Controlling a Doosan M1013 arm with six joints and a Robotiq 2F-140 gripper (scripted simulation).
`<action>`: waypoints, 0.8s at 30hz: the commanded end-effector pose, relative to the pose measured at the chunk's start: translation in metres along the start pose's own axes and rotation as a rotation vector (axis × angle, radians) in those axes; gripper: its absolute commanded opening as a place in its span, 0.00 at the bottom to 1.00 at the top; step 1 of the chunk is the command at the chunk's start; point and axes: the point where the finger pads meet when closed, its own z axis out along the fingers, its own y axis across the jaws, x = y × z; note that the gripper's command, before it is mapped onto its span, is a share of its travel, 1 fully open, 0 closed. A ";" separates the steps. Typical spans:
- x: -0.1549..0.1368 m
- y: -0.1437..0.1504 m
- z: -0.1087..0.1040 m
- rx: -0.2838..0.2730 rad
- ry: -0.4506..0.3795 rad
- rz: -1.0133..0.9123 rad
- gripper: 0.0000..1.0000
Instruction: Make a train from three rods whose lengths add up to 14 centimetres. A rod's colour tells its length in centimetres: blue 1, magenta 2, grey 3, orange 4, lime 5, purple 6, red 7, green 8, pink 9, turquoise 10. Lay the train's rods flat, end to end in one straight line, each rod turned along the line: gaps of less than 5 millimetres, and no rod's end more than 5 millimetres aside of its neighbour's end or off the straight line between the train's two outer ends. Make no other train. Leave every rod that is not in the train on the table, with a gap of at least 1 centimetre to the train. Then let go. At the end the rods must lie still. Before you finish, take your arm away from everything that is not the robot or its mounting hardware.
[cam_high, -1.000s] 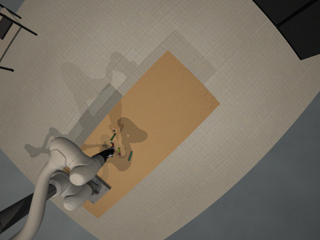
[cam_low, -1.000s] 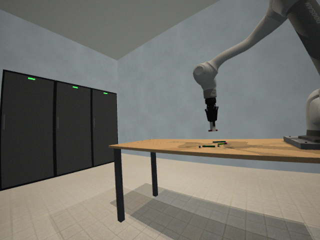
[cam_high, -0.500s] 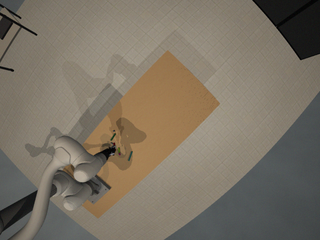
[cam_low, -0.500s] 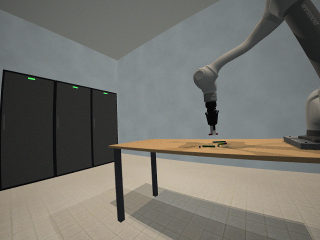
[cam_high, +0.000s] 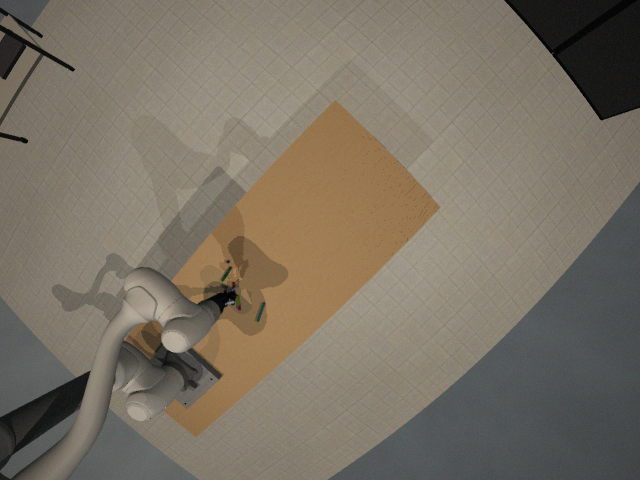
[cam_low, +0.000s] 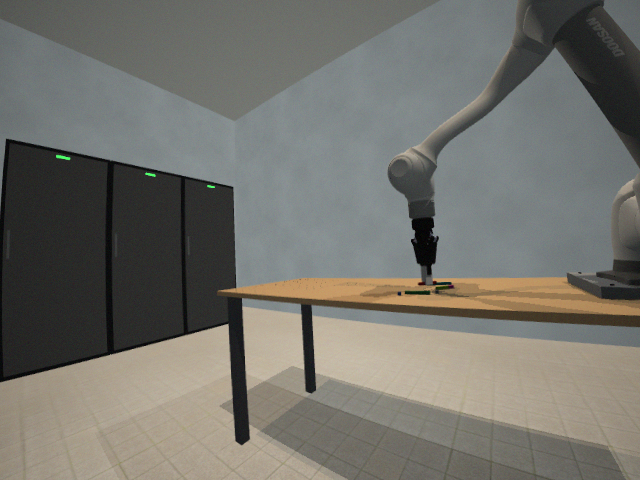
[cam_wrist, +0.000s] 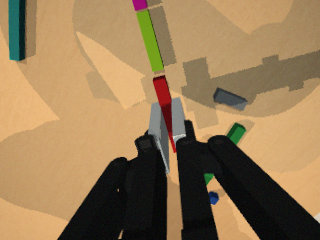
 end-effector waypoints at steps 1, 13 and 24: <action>0.000 0.000 0.005 0.000 0.000 0.000 0.03; 0.000 0.000 0.009 0.000 0.000 0.000 0.03; 0.000 0.000 0.009 0.000 0.000 0.000 0.03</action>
